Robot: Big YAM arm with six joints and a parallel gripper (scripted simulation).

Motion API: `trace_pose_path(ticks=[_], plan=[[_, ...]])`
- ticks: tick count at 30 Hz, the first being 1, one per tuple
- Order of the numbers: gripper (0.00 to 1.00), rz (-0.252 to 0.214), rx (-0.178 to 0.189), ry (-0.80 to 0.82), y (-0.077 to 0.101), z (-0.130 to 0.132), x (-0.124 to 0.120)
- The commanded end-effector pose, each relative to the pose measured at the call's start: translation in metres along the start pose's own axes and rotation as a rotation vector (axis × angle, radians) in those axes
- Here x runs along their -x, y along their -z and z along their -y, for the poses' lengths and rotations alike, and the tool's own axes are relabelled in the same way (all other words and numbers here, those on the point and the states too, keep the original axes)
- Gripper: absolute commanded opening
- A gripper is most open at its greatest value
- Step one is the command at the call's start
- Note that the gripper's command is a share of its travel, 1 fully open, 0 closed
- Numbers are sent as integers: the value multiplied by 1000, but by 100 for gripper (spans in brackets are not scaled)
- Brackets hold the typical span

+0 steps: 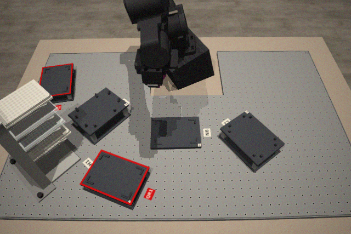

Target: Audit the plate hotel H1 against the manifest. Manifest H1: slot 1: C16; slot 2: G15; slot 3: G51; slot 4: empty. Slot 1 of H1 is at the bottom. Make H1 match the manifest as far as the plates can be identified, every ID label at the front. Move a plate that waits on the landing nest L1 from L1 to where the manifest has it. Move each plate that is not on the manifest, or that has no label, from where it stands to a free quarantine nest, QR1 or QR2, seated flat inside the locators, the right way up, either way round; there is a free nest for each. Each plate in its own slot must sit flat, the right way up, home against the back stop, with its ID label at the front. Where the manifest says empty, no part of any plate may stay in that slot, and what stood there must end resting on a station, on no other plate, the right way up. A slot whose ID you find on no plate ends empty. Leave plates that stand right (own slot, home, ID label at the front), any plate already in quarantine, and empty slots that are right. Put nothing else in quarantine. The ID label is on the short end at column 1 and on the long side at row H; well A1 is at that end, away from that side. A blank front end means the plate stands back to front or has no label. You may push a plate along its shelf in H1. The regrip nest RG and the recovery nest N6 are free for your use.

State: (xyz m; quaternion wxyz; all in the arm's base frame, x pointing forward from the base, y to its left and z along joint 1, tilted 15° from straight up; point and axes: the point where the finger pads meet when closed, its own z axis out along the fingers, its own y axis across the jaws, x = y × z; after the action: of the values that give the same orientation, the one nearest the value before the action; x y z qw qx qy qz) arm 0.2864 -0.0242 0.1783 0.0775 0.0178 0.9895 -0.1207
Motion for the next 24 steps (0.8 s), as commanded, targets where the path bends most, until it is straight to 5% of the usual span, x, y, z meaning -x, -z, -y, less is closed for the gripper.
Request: trace_pose_path(ticks=[1,24], plan=[[0,69,-12,-25,7,14,4],[0,319,-110,-271,8,81,0]])
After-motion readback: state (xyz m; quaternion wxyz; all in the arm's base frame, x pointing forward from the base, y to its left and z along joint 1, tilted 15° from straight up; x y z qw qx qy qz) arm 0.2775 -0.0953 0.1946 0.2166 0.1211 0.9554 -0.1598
